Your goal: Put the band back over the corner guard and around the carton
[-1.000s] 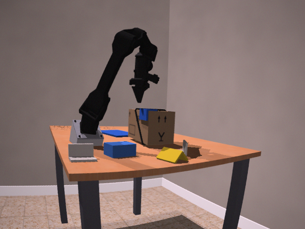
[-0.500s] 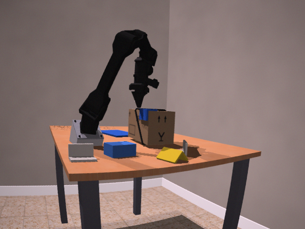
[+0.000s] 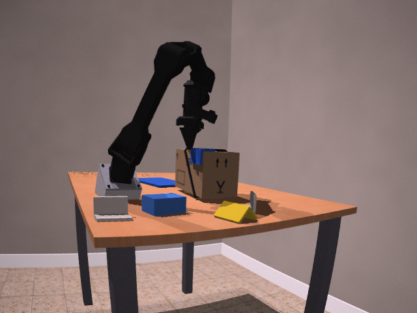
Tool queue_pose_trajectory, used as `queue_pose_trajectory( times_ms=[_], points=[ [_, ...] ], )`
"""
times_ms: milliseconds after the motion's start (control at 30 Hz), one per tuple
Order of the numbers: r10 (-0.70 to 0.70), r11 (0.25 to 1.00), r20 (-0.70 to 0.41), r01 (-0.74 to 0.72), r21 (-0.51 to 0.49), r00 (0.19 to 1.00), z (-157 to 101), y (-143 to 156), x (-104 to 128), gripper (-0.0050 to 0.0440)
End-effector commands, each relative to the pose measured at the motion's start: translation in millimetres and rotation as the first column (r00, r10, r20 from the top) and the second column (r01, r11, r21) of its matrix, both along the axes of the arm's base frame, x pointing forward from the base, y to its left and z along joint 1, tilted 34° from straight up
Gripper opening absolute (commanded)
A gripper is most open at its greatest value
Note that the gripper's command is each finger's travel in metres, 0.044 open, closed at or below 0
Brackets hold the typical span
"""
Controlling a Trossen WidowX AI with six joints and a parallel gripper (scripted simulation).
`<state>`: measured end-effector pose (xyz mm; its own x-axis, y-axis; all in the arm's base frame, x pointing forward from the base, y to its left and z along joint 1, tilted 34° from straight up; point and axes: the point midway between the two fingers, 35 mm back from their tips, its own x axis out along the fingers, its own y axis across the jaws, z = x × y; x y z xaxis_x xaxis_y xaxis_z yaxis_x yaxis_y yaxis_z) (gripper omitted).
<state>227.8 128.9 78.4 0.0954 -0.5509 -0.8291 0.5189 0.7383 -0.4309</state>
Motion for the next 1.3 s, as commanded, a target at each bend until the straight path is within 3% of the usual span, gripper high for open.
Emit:
queue_pose_trajectory(
  times_ms=[0,467,1267],
  points=[
    [0.000,1.000,0.000,0.000,0.000,1.000,0,0,0,0.0076],
    [0.000,1.000,0.000,0.000,0.000,1.000,0,0,0,0.0000],
    [0.003,1.000,-0.001,-0.003,-0.003,1.000,21,14,-2,0.0000]
  ],
)
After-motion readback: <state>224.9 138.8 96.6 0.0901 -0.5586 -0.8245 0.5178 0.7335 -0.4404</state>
